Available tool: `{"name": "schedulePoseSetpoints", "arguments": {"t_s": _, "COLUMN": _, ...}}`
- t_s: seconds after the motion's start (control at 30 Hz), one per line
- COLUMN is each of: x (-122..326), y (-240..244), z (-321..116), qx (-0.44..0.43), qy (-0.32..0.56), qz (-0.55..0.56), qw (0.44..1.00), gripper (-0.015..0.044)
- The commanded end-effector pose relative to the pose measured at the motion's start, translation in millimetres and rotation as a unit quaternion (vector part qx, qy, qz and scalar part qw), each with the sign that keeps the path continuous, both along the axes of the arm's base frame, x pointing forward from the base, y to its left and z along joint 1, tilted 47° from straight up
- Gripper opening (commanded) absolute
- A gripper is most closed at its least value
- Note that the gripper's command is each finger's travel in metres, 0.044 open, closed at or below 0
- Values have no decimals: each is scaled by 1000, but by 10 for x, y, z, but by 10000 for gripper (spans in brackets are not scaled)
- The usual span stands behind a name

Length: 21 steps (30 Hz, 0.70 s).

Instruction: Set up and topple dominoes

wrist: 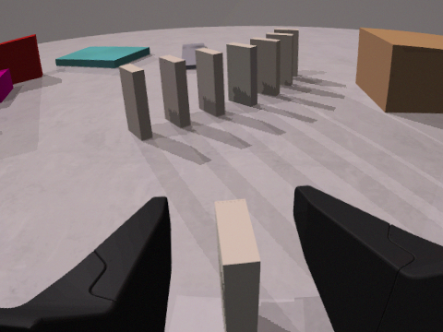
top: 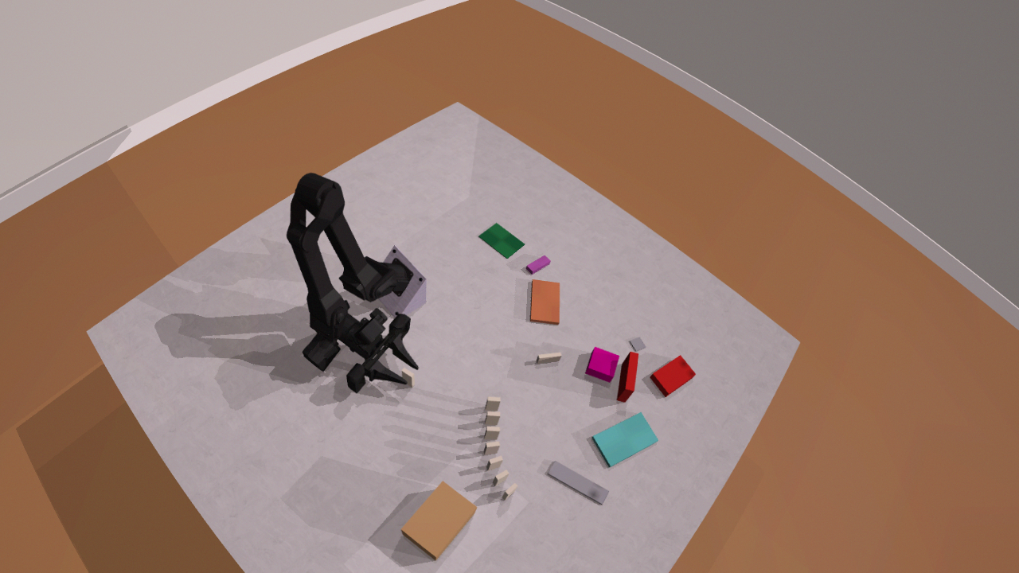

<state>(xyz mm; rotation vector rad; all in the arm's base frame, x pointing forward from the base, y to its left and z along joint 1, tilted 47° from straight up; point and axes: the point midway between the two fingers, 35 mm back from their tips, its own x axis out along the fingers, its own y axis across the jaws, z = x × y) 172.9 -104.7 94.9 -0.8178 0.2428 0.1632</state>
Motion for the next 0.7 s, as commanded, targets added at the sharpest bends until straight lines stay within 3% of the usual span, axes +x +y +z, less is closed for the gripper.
{"name": "schedulePoseSetpoints", "arguments": {"t_s": 0.0, "x": 1, "y": 6, "z": 5, "qx": -2, "qy": -3, "qz": 3, "qw": 1000, "gripper": 261}}
{"name": "schedulePoseSetpoints", "arguments": {"t_s": 0.23, "x": 3, "y": 11, "z": 11, "qx": -2, "qy": -2, "qz": 3, "qw": 1000, "gripper": 440}}
{"name": "schedulePoseSetpoints", "arguments": {"t_s": 0.67, "x": 29, "y": 361, "z": 359, "qx": -3, "qy": 0, "qz": -1, "qw": 1000, "gripper": 440}}
